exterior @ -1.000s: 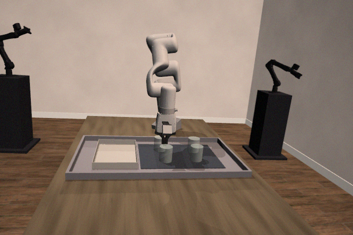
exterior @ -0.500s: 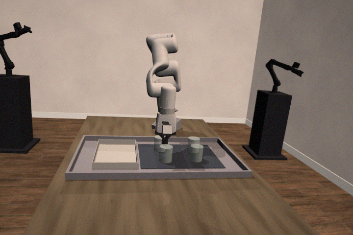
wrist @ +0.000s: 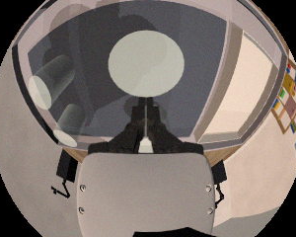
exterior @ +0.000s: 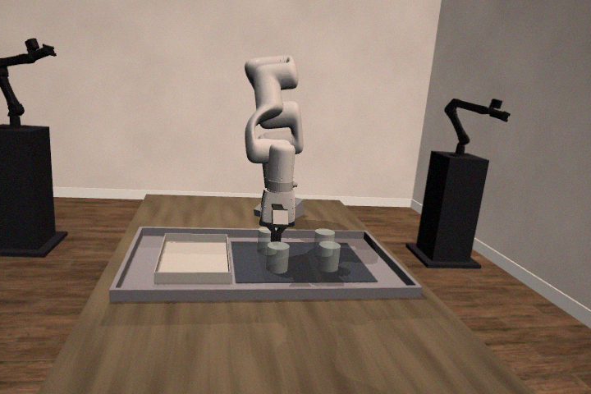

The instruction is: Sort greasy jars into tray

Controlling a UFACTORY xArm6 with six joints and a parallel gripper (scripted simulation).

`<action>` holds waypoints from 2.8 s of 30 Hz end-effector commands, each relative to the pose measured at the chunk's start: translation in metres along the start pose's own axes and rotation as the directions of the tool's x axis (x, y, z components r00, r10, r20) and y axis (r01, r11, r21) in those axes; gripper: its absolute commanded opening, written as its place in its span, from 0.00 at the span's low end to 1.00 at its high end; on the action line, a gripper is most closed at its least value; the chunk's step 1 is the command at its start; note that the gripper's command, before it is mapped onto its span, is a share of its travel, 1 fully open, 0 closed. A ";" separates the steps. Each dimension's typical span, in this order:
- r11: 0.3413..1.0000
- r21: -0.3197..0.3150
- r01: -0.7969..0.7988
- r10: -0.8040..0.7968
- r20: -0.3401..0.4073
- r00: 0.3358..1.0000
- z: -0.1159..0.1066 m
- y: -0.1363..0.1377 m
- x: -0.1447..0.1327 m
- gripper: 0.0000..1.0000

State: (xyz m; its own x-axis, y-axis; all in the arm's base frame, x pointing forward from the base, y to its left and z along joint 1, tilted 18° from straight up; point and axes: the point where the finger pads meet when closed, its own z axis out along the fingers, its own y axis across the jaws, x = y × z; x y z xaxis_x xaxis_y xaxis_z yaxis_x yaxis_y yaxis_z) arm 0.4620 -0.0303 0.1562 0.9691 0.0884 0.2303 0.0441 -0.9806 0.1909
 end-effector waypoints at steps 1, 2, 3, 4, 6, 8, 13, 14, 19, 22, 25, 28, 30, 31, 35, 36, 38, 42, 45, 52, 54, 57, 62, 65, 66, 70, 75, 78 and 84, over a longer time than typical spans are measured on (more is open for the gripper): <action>1.000 0.000 0.000 0.000 -0.004 1.000 -0.001 0.000 0.002 0.00; 1.000 0.000 0.000 0.000 -0.004 1.000 -0.001 0.000 0.002 0.00; 1.000 0.000 0.000 0.000 -0.004 1.000 -0.001 0.000 0.002 0.00; 1.000 0.000 0.000 0.000 -0.004 1.000 -0.001 0.000 0.002 0.00; 1.000 0.000 0.000 0.000 -0.004 1.000 -0.001 0.000 0.002 0.00; 1.000 0.000 0.000 0.000 -0.004 1.000 -0.001 0.000 0.003 0.00; 1.000 0.000 0.000 0.000 -0.004 1.000 -0.001 0.000 0.003 0.00; 1.000 0.000 0.000 0.000 -0.004 1.000 -0.001 0.000 0.004 0.00; 1.000 0.000 0.000 0.000 -0.004 1.000 -0.001 0.000 0.004 0.00; 1.000 0.000 0.000 0.000 -0.004 1.000 -0.001 0.000 0.004 0.00; 1.000 0.000 0.000 0.000 -0.004 1.000 -0.001 0.000 0.005 0.00; 1.000 0.000 0.000 0.000 -0.004 1.000 -0.001 0.000 0.005 0.00; 1.000 0.000 0.000 0.000 -0.004 1.000 -0.001 0.000 0.005 0.00; 1.000 0.000 0.000 0.000 -0.004 1.000 -0.001 0.000 0.006 0.00; 1.000 0.000 0.000 0.000 -0.004 1.000 -0.001 0.000 0.006 0.00; 1.000 0.000 0.000 0.000 -0.004 1.000 -0.001 0.000 0.006 0.00; 1.000 0.000 0.000 0.000 -0.004 1.000 -0.001 0.000 0.006 0.00; 1.000 0.000 0.000 0.000 -0.004 1.000 -0.001 0.000 0.007 0.00; 1.000 0.000 0.000 0.000 -0.004 1.000 -0.001 0.000 0.007 0.00; 1.000 0.000 0.000 0.000 -0.004 1.000 -0.001 0.000 0.008 0.00; 1.000 0.000 0.000 0.000 -0.004 1.000 -0.001 0.000 0.008 0.00; 1.000 0.000 0.000 0.000 -0.004 1.000 -0.001 0.000 0.008 0.00; 1.000 0.000 0.000 0.000 -0.004 1.000 -0.001 0.000 0.009 0.00; 1.000 0.000 0.000 0.000 -0.004 1.000 -0.001 0.000 0.010 0.00; 1.000 0.000 0.000 0.000 -0.004 1.000 -0.001 0.000 0.010 0.00; 1.000 0.000 0.000 0.000 -0.004 1.000 -0.001 0.000 0.010 0.00; 1.000 0.000 0.000 0.000 -0.004 1.000 -0.001 0.000 0.011 0.00; 1.000 0.000 0.000 0.000 -0.004 1.000 -0.001 0.000 0.011 0.00; 1.000 0.000 0.000 0.000 -0.004 1.000 -0.001 0.000 0.012 0.00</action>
State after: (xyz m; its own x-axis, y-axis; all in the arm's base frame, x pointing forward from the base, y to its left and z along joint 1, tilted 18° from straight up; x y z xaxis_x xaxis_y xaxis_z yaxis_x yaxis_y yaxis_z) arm 0.4715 -0.0294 0.1585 0.9691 0.0884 0.2301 0.0441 -0.9806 0.1909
